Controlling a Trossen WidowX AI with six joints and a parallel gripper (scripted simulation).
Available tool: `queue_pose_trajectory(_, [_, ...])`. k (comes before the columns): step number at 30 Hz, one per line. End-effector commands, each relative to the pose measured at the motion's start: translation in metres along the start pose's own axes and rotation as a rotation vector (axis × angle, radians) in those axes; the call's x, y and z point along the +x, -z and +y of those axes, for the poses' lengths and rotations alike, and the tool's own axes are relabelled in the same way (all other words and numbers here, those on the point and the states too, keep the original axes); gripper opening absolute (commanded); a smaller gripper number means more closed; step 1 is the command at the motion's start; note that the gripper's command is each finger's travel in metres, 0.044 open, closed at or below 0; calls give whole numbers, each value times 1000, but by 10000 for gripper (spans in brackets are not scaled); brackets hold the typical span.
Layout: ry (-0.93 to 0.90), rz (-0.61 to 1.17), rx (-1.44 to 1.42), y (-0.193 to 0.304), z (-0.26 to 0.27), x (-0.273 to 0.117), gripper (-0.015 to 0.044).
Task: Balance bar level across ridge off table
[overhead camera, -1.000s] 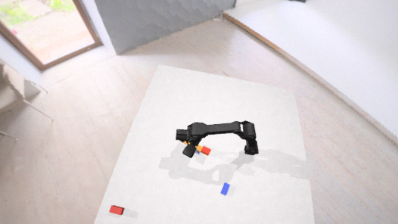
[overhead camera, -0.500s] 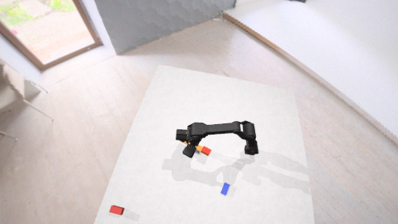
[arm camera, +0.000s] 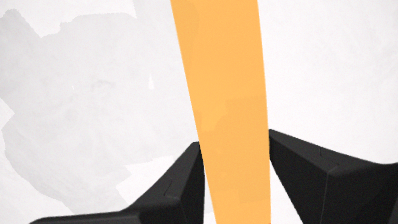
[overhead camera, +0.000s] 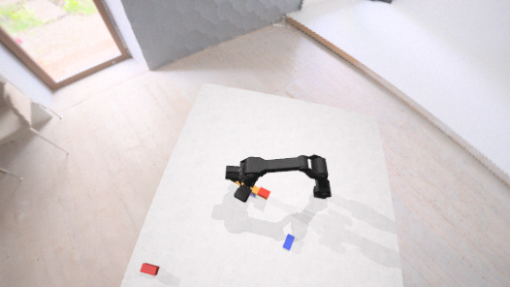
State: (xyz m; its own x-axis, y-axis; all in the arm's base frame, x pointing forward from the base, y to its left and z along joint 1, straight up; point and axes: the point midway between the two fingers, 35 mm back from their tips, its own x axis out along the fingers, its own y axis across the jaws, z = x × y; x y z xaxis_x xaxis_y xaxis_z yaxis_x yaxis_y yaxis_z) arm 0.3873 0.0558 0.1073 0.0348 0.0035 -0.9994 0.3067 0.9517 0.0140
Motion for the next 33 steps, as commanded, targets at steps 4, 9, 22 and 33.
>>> queue_pose_trajectory(4, [0, 0, 0, 0, 0, 0, 173])
queue_pose_trajectory(9, [0, 0, 0, 0, 0, 0, 185])
queue_pose_trajectory(22, [0, 0, 0, 0, 0, 0, 237])
queue_pose_trajectory(33, [0, -1, 0, 0, 0, -2, 440])
